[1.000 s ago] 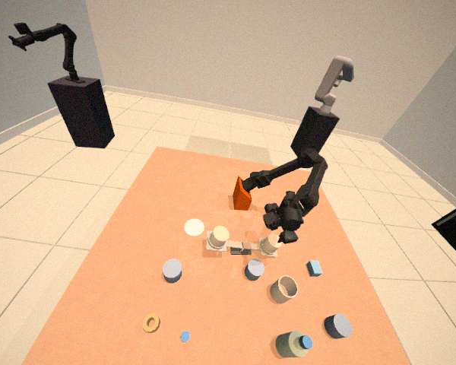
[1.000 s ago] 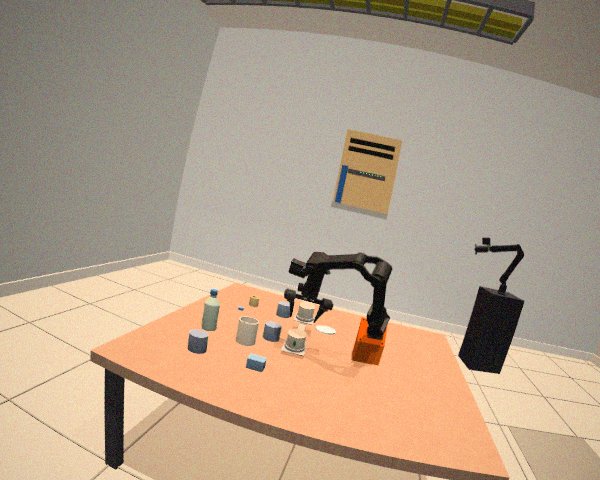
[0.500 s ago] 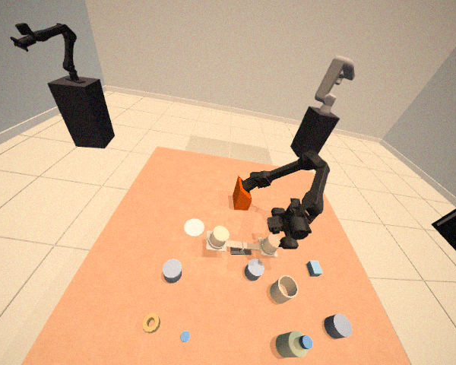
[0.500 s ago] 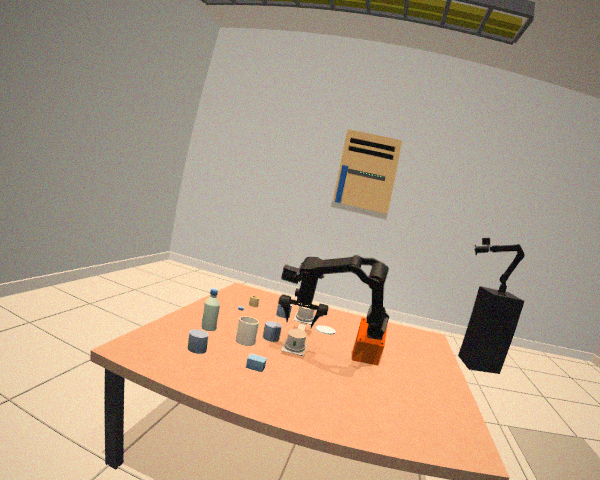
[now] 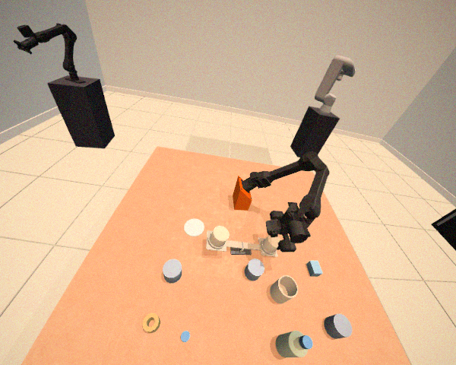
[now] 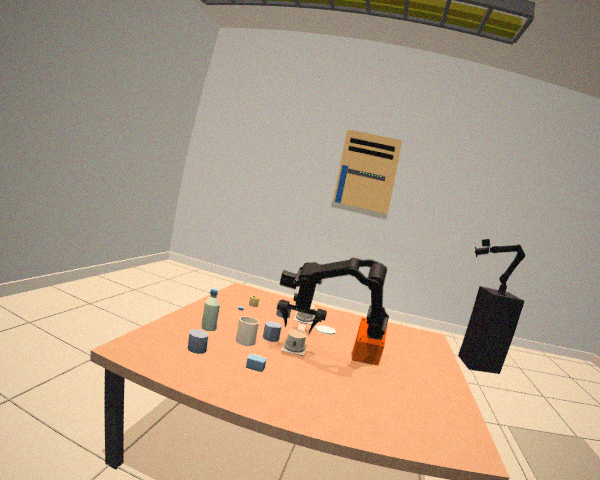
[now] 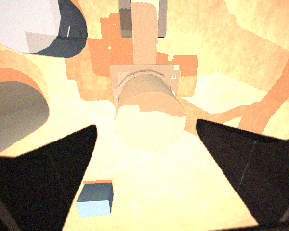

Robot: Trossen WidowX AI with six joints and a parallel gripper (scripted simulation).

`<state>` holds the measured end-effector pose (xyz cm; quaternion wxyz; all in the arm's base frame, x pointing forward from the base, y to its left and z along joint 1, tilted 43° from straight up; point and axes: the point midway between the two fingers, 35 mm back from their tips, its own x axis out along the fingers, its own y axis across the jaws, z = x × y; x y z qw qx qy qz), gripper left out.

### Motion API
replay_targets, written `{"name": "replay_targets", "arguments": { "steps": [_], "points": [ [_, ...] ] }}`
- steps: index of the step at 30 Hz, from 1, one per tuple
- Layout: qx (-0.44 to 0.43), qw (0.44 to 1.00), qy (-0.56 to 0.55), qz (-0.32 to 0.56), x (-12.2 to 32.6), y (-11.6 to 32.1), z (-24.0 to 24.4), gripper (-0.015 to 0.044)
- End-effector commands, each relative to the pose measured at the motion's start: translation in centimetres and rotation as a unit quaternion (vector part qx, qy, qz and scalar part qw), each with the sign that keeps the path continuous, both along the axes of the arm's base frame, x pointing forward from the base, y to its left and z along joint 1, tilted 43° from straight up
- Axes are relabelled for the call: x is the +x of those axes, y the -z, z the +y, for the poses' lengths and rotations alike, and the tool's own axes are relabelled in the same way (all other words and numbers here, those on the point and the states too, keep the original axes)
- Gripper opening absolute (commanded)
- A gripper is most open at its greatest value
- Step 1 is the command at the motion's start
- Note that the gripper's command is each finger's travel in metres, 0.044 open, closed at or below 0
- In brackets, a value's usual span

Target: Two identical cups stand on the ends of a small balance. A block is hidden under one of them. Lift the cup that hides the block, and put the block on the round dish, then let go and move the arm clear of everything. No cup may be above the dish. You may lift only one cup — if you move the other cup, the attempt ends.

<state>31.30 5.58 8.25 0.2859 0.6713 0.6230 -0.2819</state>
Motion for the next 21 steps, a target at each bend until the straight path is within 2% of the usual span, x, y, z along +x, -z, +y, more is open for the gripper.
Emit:
{"name": "replay_targets", "arguments": {
  "steps": [1,21],
  "points": [
    [0.000,1.000,0.000,0.007,-0.1,0.9,0.6,0.0440],
    [0.001,1.000,-0.001,0.007,0.0,3.2,2.8,0.0440]
  ]
}}
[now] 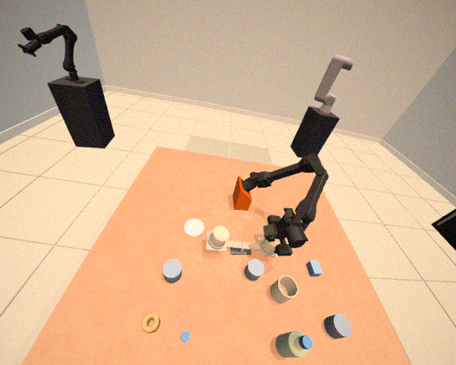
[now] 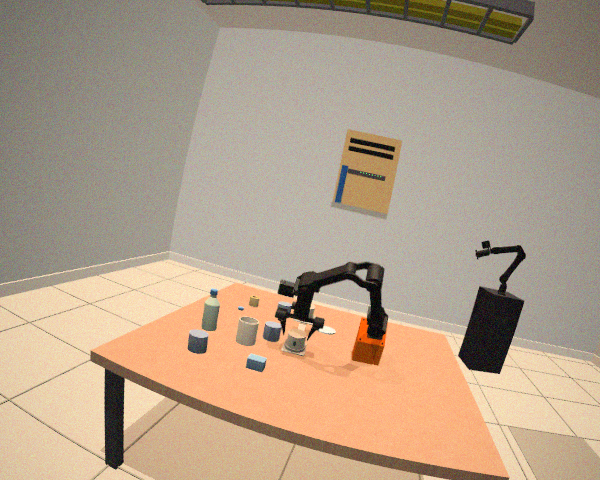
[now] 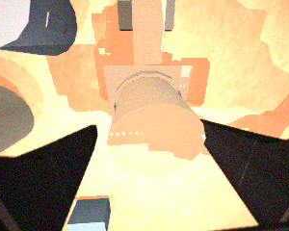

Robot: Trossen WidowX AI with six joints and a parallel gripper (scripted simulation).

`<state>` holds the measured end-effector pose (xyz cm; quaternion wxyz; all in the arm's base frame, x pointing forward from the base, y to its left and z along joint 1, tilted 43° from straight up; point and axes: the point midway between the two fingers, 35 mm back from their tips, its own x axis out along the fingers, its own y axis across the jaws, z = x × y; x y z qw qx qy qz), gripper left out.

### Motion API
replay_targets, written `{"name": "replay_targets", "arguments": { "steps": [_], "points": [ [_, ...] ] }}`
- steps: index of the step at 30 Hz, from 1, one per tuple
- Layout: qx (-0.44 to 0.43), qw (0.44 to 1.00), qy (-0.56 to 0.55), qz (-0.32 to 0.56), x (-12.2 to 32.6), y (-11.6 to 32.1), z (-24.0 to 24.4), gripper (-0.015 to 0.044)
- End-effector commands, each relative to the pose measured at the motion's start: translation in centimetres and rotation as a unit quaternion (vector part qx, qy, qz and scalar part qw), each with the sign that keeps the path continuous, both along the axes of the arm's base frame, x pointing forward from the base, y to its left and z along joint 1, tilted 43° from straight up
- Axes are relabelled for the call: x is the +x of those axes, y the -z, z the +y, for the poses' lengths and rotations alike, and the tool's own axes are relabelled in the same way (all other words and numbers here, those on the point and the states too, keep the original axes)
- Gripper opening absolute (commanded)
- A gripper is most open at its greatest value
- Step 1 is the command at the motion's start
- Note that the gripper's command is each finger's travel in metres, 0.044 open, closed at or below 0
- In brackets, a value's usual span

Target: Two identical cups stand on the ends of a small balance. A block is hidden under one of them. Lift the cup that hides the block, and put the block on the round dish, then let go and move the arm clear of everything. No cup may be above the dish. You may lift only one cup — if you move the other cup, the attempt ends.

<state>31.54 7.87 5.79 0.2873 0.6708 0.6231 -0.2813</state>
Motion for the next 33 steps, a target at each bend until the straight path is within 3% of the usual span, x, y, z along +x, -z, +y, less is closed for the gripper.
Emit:
{"name": "replay_targets", "arguments": {
  "steps": [1,9,29,33],
  "points": [
    [0.002,1.000,0.000,0.008,-0.25,0.86,0.64,0.0440],
    [0.003,1.000,0.001,0.008,-0.29,1.56,1.36,0.0440],
    [0.003,1.000,0.001,0.008,-0.29,1.56,1.36,0.0307],
    [0.003,1.000,0.001,0.008,-0.27,1.48,1.27,0.0202]
  ]
}}
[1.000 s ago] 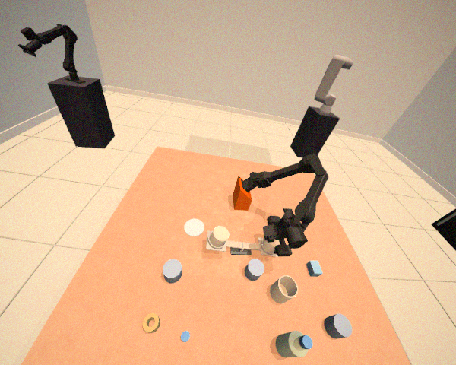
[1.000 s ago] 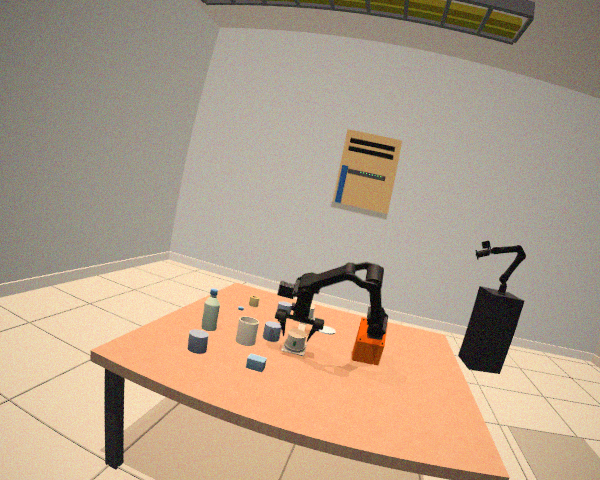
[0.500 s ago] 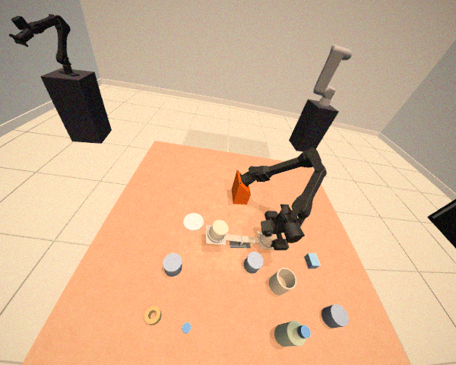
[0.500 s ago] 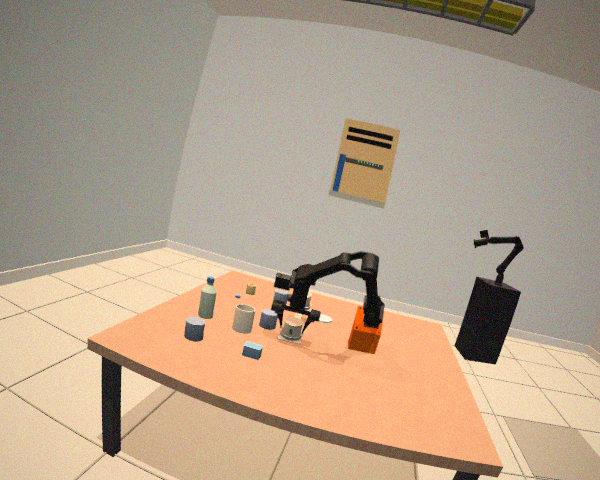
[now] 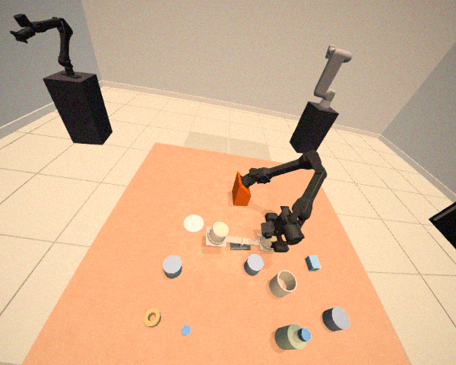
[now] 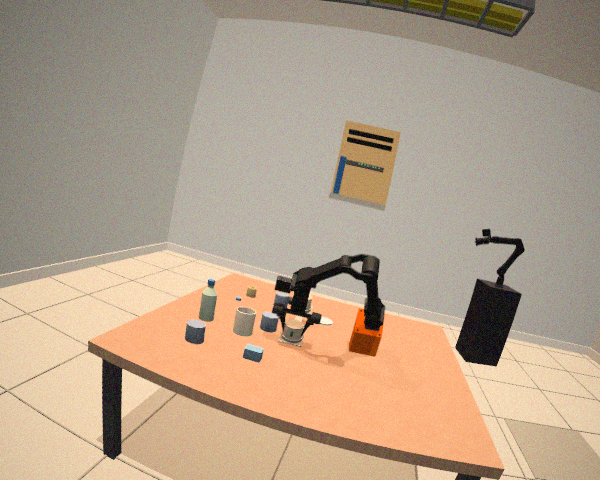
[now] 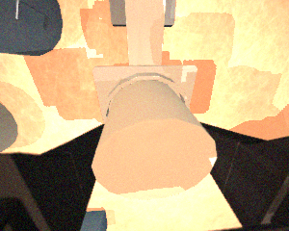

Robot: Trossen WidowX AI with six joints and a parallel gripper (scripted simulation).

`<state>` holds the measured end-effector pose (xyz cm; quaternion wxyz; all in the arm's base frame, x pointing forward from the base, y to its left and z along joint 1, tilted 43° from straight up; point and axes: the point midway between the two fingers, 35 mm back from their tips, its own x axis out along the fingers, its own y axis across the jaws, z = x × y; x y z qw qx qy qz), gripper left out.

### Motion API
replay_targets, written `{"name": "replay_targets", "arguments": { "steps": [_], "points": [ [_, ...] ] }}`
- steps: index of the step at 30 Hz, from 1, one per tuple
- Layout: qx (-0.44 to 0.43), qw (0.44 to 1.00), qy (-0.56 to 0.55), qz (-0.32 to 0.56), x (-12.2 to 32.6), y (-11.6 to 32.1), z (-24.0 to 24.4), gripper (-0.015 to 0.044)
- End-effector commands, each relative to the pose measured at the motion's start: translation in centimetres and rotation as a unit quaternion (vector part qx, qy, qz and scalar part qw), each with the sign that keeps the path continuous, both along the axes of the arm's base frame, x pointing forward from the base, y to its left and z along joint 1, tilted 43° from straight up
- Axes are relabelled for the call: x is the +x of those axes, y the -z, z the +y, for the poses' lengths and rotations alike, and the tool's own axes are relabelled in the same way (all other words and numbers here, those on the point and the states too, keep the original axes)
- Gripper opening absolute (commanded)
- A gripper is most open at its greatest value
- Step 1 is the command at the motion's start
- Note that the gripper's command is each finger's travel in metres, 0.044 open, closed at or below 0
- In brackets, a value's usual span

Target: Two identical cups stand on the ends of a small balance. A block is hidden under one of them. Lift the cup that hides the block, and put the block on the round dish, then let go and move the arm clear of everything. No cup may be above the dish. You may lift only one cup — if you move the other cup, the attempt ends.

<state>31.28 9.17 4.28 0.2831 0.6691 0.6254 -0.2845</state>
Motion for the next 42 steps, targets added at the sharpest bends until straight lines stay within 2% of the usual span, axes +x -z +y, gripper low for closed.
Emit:
{"name": "replay_targets", "arguments": {
  "steps": [1,8,42],
  "points": [
    [0.002,1.000,0.001,0.002,0.0,-0.1,-0.1,0.0175],
    [0.000,1.000,0.002,0.002,0.2,-0.6,-0.7,0.0000],
    [-0.004,1.000,0.002,0.002,0.5,-3.5,-3.7,0.0000]
  ]
}}
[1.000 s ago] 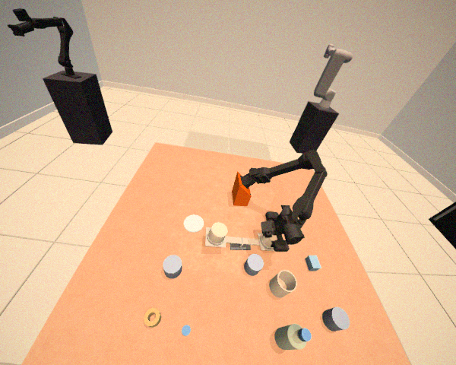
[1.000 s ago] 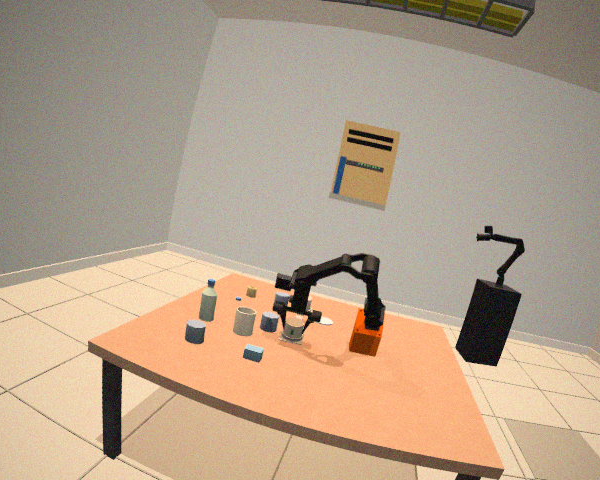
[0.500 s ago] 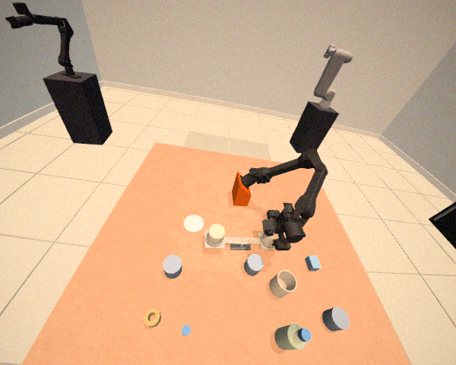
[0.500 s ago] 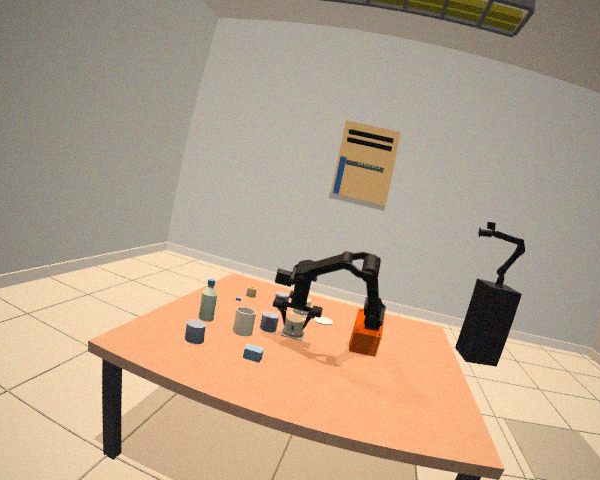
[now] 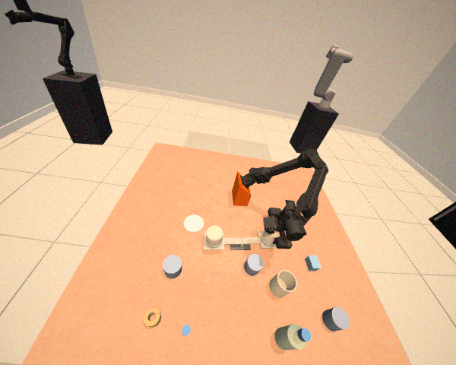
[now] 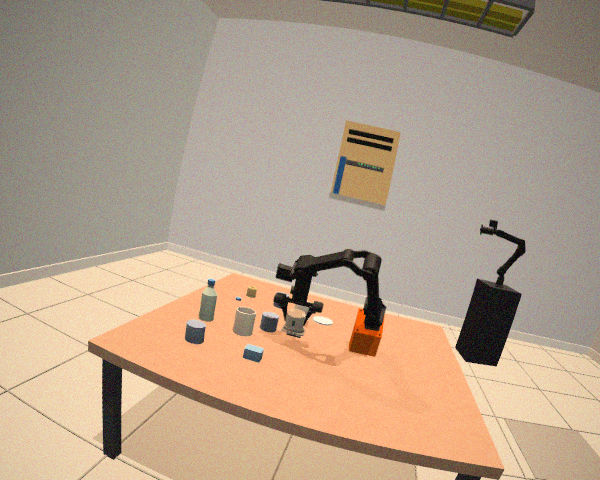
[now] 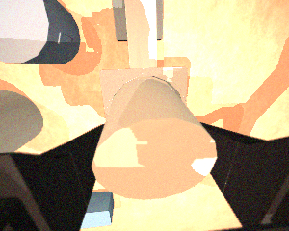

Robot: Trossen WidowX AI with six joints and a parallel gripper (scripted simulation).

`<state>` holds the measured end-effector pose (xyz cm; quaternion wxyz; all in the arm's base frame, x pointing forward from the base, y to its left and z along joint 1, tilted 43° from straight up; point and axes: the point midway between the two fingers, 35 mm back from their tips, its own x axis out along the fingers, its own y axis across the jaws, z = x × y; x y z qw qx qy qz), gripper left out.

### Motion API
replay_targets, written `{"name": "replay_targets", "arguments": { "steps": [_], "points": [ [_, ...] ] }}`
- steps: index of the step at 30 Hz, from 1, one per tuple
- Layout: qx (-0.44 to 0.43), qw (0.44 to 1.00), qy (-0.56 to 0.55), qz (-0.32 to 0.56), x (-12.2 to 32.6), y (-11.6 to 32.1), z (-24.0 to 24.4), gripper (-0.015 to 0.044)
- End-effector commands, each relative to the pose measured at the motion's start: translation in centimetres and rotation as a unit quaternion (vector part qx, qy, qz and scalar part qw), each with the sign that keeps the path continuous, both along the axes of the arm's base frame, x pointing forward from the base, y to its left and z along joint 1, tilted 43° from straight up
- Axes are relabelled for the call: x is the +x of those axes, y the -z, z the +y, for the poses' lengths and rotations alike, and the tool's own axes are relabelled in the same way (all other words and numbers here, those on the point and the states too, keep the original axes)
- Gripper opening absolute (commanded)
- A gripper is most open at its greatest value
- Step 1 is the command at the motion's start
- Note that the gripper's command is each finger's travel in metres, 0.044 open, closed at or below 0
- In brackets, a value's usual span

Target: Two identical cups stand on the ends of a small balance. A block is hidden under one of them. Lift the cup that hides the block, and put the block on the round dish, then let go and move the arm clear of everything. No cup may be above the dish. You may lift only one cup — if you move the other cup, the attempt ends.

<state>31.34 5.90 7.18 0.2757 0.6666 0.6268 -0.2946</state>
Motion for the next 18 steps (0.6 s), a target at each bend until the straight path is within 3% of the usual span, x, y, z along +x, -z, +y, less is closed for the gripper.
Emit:
{"name": "replay_targets", "arguments": {
  "steps": [1,18],
  "points": [
    [-0.002,1.000,0.000,-0.010,0.4,-0.7,-0.6,0.0000],
    [-0.003,1.000,-0.001,-0.010,0.3,-2.3,-2.1,0.0000]
  ]
}}
